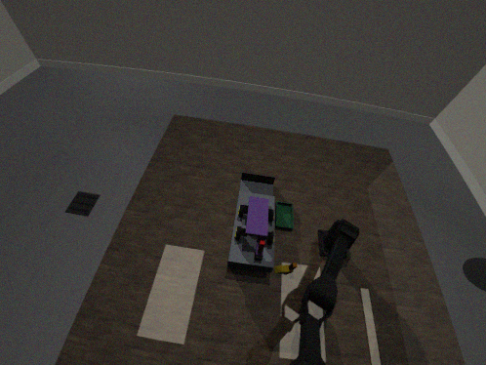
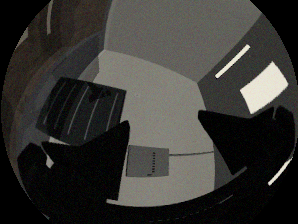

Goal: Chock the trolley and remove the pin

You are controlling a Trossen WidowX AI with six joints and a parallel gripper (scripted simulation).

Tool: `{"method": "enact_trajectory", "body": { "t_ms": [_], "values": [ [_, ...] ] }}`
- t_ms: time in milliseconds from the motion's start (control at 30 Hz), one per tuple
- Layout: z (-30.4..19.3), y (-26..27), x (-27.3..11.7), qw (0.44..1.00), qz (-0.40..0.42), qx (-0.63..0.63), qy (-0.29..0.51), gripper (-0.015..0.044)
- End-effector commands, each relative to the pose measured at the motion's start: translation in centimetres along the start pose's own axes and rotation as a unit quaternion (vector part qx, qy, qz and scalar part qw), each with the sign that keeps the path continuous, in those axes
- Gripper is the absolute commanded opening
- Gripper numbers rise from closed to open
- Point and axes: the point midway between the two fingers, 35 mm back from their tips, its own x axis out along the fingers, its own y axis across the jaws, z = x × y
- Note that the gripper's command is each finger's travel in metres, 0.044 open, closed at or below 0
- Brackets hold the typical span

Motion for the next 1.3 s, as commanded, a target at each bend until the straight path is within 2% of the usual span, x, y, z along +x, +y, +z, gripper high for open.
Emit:
{"method": "enact_trajectory", "body": {
  "t_ms": [0, 100, 233, 533, 767, 1000, 1267],
  "values": [
    [0.0, -0.2, 0.1, 1.0, -0.001, -0.004, 0.001, 0.0374],
    [0.2, -2.6, 1.1, 0.998, -0.017, -0.059, 0.009, 0.0295],
    [2.2, -7.7, 4.6, 0.992, -0.062, -0.113, -0.003, 0.019],
    [7.7, -19.1, 9.5, 0.958, -0.173, -0.23, -0.014, 0.019],
    [14.1, -29.2, 10.8, 0.914, -0.287, -0.284, -0.024, 0.019],
    [20.6, -38.7, 8.6, 0.854, -0.409, -0.322, -0.022, 0.019],
    [27.7, -47.9, 2.2, 0.752, -0.559, -0.349, 0.004, 0.019]
  ]
}}
